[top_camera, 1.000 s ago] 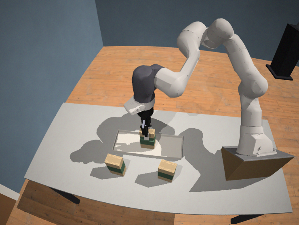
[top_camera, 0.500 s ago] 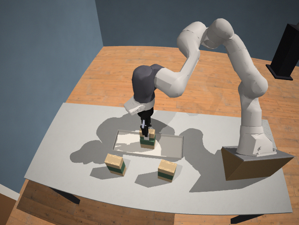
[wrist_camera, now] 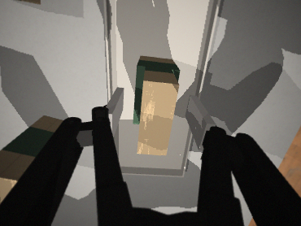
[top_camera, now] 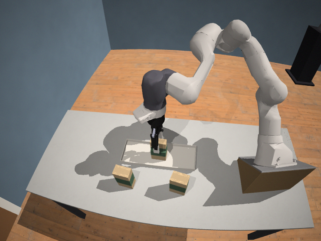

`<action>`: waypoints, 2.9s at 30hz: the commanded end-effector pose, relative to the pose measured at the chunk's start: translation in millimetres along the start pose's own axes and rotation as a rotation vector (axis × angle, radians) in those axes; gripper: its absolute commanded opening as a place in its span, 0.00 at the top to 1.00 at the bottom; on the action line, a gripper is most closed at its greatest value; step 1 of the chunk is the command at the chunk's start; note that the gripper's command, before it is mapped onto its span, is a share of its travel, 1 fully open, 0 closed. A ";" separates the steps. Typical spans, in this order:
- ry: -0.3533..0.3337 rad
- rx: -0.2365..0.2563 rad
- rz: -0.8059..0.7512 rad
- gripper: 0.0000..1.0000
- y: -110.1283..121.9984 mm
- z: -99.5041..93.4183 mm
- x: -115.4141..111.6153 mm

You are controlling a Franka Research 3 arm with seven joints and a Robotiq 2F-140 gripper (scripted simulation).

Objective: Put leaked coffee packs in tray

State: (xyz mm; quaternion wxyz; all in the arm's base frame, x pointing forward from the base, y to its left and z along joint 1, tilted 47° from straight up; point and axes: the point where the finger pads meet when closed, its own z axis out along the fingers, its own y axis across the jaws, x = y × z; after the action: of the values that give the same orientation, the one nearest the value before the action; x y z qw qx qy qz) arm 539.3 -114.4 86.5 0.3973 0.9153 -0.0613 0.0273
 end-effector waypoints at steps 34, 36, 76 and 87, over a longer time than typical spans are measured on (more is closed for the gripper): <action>0.002 0.000 0.004 0.45 -0.6 0.1 0.2; 0.002 0.000 0.004 0.45 -0.6 0.1 0.2; 0.007 -0.009 0.042 0.45 -125.5 -82.8 106.7; 0.002 0.000 0.053 0.45 -193.8 -72.6 126.8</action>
State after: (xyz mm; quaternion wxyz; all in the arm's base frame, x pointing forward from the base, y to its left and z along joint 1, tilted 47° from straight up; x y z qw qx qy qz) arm 688.9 63.4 2.7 0.3877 0.9172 -0.0800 0.0458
